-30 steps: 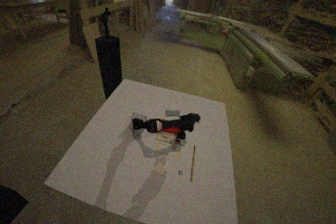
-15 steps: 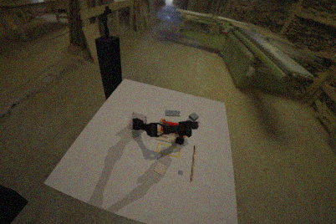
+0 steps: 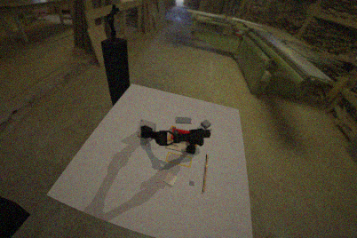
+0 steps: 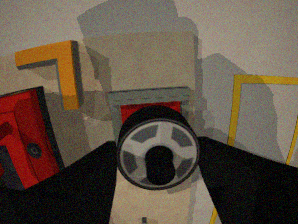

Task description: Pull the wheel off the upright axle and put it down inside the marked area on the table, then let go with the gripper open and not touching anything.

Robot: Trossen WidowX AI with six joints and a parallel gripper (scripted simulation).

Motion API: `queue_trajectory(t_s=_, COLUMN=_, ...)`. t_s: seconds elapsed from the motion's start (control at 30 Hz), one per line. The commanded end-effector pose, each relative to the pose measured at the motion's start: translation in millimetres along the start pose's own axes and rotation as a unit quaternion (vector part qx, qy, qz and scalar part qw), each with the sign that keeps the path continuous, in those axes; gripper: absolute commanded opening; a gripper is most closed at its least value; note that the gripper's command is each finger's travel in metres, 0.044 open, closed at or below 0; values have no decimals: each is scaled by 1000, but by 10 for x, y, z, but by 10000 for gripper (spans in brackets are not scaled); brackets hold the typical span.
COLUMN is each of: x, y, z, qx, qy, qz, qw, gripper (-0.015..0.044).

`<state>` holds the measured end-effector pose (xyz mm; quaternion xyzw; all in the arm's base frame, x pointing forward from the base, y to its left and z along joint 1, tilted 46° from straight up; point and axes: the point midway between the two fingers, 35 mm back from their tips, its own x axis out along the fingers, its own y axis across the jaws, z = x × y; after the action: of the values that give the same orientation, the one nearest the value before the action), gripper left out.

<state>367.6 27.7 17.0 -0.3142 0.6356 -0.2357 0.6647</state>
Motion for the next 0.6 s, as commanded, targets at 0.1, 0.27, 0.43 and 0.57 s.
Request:
queue_trajectory(t_s=0.1, x=-10, y=-4, z=3, qx=1, qy=0, qz=0, qw=1000, gripper=10)
queue_trajectory(t_s=0.27, x=-26, y=-3, z=3, qx=1, qy=0, qz=0, qw=1000, gripper=0)
queue_trajectory(t_s=0.43, x=-42, y=-3, z=4, qx=0, qy=0, qz=0, qw=1000, gripper=0)
queue_trajectory(t_s=0.57, x=-56, y=-2, z=4, qx=0, qy=0, qz=0, qw=1000, gripper=0)
